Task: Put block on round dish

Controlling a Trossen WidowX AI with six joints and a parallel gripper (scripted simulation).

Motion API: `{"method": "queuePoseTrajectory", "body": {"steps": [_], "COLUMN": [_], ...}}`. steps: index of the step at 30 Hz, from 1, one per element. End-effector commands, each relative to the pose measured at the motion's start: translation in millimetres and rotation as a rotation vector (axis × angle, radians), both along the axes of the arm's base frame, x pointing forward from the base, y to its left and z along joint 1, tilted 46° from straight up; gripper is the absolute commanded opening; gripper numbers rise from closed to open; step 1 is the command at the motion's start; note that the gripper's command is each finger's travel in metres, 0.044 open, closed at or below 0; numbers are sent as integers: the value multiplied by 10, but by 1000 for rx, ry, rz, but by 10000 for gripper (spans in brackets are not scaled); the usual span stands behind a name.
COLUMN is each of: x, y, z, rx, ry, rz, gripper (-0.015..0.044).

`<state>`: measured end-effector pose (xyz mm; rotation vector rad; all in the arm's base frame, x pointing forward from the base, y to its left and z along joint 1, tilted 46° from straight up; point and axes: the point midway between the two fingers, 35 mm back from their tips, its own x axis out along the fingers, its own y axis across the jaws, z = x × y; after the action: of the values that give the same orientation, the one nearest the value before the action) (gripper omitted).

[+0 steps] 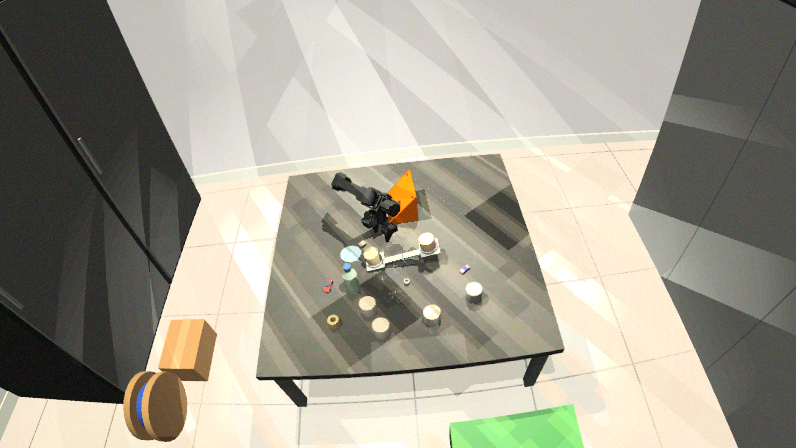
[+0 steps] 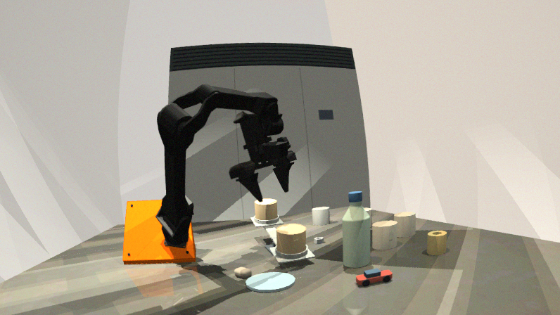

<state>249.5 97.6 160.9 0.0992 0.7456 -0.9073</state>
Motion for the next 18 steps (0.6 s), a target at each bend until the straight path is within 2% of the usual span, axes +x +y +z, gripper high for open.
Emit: {"method": "queuePoseTrajectory", "body": {"steps": [1, 13, 18], "x": [108, 387, 400], "y": [-118, -614, -644], "z": [36, 121, 126], "rx": [52, 173, 179], "ry": [-44, -194, -203], "rz": [-115, -475, -495], "gripper": [440, 440, 440]}}
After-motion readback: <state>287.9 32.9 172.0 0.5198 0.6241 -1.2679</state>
